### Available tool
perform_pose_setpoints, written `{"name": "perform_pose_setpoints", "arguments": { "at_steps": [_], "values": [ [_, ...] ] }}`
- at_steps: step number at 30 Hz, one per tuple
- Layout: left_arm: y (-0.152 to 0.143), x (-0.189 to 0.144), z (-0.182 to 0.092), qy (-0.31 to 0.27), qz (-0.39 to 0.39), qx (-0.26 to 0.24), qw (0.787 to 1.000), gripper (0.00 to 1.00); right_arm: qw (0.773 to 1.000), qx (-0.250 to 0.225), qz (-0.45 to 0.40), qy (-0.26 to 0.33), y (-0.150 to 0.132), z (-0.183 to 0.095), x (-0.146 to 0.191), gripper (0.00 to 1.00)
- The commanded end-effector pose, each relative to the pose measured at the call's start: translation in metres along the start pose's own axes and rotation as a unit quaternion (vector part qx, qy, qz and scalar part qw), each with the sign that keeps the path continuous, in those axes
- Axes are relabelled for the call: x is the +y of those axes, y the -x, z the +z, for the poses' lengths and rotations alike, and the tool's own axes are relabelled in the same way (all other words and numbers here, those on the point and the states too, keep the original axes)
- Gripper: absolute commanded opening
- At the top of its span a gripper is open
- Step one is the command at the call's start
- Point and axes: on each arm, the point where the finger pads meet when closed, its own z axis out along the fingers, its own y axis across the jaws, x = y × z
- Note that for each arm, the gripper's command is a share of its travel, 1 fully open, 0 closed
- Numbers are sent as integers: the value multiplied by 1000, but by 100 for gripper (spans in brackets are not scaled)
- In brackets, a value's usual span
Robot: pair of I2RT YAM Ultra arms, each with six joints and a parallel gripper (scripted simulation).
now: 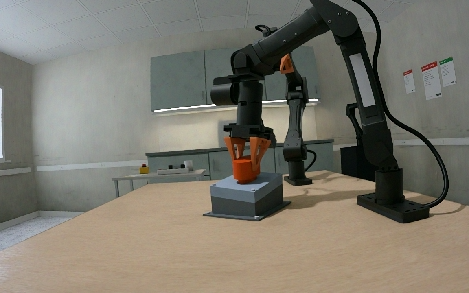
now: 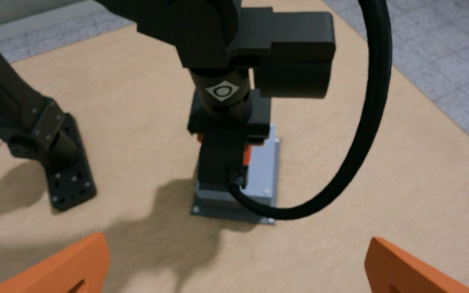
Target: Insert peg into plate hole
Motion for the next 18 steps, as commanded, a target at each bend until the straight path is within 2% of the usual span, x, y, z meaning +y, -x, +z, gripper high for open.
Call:
{"name": "perform_pose_setpoints", "arguments": {
  "at_steps": [1,5,7,8,11,17,18],
  "values": [
    [4,7,4,12,-3,0,1000,39,1000,-16,3,-2,8,-9,0,100],
    [1,-1,-2,10,-1,0,1000,39,1000,-16,3,-2,8,-9,0,100],
    [0,-1,-6,17,-2,0,1000,62,1000,-16,3,-2,8,-9,0,100],
    [0,2,-12,24,-3,2,1000,69,1000,-16,3,-2,8,-9,0,100],
    [-1,5,-40,43,-6,5,999,69,1000,-16,3,-2,8,-9,0,100],
    [-1,8,-66,54,-7,5,999,69,1000,-16,3,-2,8,-9,0,100],
    [0,6,-62,40,-5,2,999,69,1000,-16,3,-2,8,-9,0,100]
  ]
}}
